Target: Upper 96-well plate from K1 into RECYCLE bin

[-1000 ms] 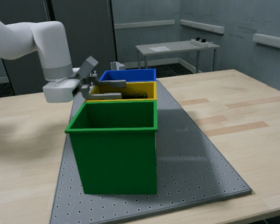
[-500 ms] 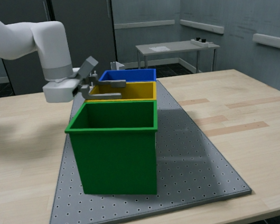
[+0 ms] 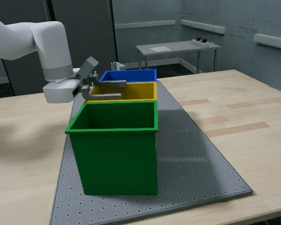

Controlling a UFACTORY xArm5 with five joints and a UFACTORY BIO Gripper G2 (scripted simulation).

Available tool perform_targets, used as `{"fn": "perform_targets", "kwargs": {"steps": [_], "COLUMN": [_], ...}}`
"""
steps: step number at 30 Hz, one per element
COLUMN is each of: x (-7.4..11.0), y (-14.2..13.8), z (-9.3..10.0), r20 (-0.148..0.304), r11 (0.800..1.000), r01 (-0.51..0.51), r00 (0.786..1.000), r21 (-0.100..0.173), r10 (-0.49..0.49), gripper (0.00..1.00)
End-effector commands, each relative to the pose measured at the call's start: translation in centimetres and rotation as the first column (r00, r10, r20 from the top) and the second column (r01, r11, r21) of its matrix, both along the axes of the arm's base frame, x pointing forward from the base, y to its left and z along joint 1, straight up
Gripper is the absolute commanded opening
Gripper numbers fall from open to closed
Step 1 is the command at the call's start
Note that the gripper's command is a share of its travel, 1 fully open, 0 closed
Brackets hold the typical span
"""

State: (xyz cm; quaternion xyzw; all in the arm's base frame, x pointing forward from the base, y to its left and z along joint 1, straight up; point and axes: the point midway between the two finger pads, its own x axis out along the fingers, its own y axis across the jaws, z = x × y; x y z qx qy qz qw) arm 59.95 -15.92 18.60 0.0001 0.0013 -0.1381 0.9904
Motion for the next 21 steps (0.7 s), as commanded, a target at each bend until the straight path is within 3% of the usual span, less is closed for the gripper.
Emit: {"fn": "perform_targets", "kwargs": {"steps": [1,21], "x": [0.1,0.1], "y": [0.0,0.0], "z": [0.5,3.4], "r20": [0.003,0.003], "r11": [1.0,1.0], "r01": [0.0,0.0], "r00": [1.0,1.0], "r21": [-0.001,-0.001], "r10": [0.0,0.0], "gripper": [0.18,0.18]}}
